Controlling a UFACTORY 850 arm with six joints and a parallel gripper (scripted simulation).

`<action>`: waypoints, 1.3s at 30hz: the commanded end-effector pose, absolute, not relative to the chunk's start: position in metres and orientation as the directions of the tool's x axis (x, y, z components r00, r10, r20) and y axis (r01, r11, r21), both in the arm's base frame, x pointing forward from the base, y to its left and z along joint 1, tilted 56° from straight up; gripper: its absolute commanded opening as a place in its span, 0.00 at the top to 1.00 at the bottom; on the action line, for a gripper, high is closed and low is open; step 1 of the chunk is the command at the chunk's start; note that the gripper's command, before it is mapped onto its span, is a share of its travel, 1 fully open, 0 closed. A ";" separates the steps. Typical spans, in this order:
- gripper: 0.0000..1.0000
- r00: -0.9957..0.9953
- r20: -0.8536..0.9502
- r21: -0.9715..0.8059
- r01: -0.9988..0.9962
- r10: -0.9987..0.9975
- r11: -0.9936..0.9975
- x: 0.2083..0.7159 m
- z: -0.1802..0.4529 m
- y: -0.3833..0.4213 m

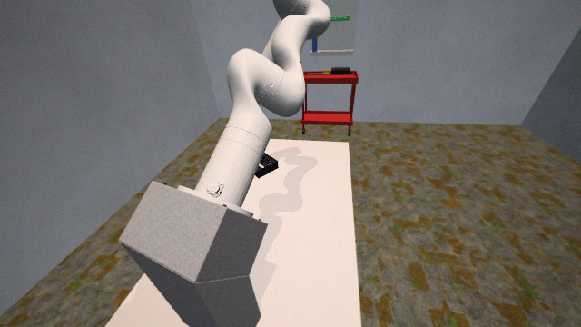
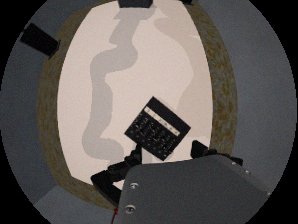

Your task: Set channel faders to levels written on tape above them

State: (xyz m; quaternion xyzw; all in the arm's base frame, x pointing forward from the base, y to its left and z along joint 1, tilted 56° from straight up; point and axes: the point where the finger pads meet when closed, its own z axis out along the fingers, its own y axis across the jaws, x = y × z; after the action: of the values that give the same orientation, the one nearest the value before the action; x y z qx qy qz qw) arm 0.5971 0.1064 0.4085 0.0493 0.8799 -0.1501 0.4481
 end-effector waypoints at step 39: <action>0.00 -0.111 -0.888 0.323 0.542 0.447 0.776 0.687 0.431 0.066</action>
State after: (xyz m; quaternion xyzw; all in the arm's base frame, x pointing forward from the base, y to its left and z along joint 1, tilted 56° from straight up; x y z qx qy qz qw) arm 0.6872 0.0657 0.4300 0.3320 0.7454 -0.0419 0.5766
